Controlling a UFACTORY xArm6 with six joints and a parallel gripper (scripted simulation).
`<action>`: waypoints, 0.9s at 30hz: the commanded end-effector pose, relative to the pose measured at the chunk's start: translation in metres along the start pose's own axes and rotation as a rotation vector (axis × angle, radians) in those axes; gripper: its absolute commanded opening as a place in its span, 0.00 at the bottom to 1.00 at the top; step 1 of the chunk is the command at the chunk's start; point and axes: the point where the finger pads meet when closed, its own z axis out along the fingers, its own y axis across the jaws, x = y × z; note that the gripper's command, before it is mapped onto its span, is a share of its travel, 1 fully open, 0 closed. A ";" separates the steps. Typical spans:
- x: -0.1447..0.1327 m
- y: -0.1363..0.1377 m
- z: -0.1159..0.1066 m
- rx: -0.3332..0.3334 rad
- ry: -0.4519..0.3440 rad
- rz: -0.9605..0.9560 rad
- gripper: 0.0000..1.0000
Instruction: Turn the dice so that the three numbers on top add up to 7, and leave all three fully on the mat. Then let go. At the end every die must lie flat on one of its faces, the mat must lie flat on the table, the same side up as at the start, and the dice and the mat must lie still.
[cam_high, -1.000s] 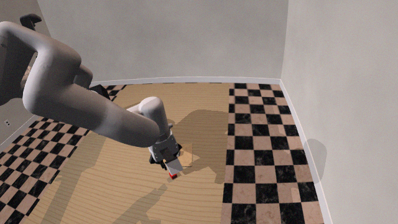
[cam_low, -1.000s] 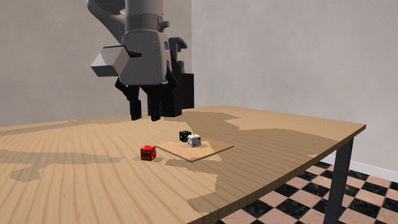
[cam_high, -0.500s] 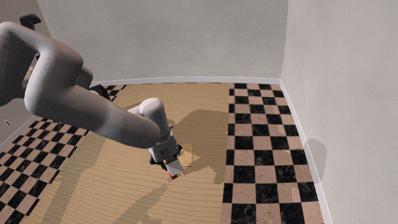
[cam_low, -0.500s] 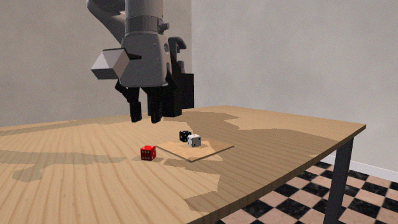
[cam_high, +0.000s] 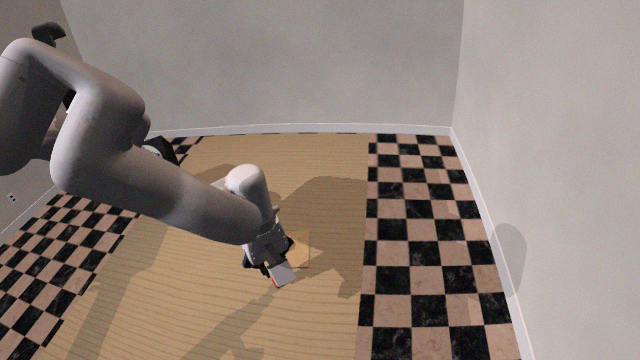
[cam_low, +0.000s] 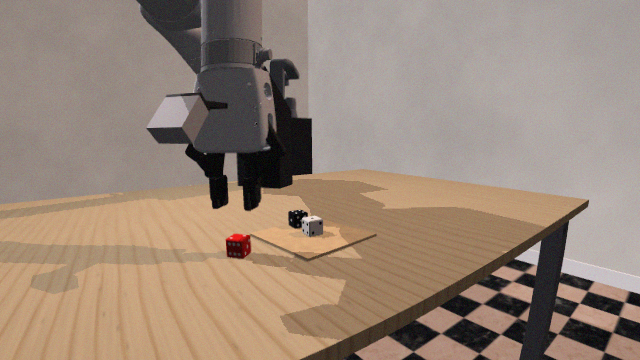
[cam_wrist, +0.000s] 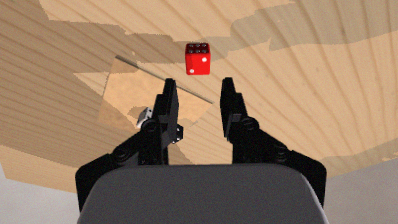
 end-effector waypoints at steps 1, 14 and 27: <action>0.001 -0.001 0.006 0.002 0.002 0.001 0.42; 0.001 -0.001 0.022 0.002 0.002 0.001 0.42; 0.001 -0.001 0.031 0.002 0.002 0.001 0.42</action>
